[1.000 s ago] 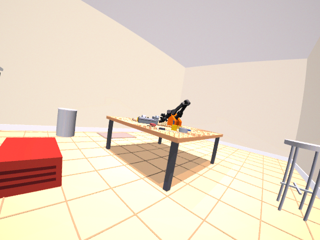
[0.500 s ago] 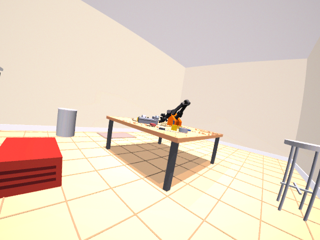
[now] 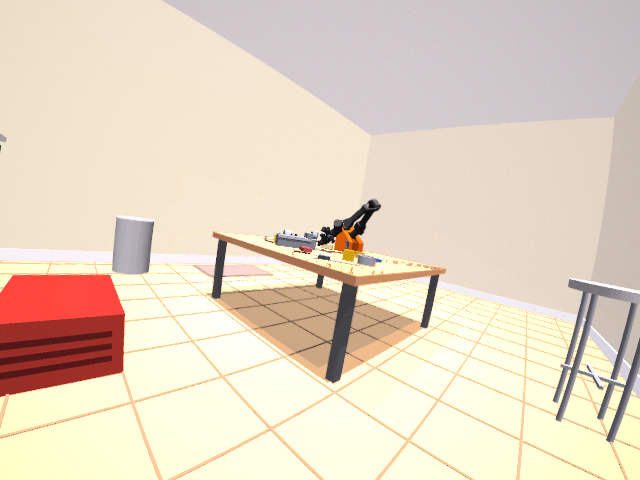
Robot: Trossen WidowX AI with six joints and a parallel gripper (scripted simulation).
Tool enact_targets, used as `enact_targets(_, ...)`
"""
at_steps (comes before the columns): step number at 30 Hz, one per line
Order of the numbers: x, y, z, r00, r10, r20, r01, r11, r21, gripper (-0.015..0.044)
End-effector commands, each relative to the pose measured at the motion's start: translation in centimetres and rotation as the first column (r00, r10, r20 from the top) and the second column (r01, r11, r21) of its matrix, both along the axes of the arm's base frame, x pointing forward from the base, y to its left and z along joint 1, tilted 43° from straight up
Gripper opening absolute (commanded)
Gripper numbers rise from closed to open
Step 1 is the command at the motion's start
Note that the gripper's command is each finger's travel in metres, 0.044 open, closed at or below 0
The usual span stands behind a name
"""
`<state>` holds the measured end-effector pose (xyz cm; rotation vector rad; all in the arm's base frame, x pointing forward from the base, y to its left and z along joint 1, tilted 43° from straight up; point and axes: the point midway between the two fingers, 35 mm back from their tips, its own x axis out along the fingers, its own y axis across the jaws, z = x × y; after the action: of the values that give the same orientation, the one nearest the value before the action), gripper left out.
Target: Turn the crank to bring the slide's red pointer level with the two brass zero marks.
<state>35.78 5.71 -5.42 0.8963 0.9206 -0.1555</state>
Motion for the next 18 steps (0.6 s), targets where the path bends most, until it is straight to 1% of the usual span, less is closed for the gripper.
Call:
enact_targets(1, -0.46, -0.66, -0.45, 1.0, -0.017, -0.017, 0.017, 1.0, -0.011, 0.0)
enact_targets(18, -0.64, -1.06, -0.48, 1.0, -0.017, -0.017, 0.017, 1.0, -0.012, 0.0)
